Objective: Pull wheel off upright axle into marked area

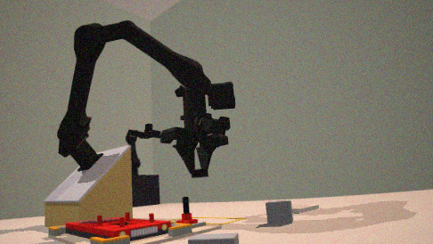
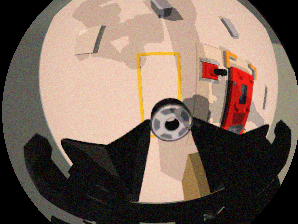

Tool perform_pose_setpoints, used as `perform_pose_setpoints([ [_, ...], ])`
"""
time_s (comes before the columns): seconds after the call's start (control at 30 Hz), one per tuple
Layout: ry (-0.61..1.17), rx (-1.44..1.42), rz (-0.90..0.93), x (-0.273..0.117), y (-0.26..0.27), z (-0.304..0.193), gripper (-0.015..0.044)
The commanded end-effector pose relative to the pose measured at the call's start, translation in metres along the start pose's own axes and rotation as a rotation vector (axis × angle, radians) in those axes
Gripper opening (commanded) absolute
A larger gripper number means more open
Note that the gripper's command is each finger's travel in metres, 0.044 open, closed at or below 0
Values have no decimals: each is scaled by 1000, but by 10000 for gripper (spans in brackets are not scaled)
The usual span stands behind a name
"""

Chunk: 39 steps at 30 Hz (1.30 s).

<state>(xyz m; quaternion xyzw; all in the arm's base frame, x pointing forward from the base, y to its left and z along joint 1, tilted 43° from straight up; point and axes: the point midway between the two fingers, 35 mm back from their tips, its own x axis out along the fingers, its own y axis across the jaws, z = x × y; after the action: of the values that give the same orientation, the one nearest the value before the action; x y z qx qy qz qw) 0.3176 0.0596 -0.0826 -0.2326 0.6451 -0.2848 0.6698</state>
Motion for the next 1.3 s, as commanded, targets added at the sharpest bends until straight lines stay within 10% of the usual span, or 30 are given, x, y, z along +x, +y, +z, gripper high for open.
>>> perform_pose_setpoints([
  [0.0,1,13,3,1,6,-4,0],
  [0.9,1,13,-2,105,5,-4,0],
  [1.27,14,19,1,100,4,-6,289],
])
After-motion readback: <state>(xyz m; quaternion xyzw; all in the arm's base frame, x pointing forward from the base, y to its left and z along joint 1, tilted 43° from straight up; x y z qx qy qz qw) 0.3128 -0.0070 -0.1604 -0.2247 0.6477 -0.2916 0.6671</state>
